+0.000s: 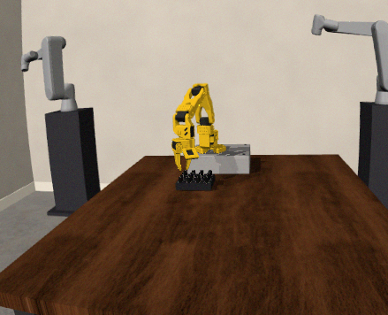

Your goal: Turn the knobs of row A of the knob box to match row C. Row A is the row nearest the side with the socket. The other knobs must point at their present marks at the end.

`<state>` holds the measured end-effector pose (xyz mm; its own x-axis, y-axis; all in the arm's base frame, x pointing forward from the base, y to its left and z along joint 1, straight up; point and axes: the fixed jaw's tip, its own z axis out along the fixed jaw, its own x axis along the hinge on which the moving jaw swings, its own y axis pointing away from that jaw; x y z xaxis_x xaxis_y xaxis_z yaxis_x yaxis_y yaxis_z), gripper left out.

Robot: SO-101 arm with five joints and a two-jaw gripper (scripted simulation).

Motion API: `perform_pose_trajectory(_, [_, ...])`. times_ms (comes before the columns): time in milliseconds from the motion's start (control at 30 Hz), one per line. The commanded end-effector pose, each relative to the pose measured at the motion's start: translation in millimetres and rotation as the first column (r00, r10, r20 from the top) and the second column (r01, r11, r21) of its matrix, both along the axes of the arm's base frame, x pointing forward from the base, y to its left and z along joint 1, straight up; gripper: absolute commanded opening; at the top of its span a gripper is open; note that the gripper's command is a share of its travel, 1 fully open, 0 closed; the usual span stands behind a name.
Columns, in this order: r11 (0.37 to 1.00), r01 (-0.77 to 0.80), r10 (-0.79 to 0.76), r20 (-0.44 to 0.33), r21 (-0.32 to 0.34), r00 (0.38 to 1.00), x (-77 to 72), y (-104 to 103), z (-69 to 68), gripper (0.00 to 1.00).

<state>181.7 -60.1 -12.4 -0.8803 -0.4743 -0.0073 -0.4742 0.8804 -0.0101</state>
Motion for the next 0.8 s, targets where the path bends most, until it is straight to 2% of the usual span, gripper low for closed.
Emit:
perform_pose_trajectory(0, [1.0,0.001,0.0,-0.013,0.006,1.0,-2.5,-0.3,-1.4,0.1])
perform_pose_trajectory(767, [1.0,0.001,0.0,-0.013,0.006,1.0,-1.2,-0.8,0.6,0.1])
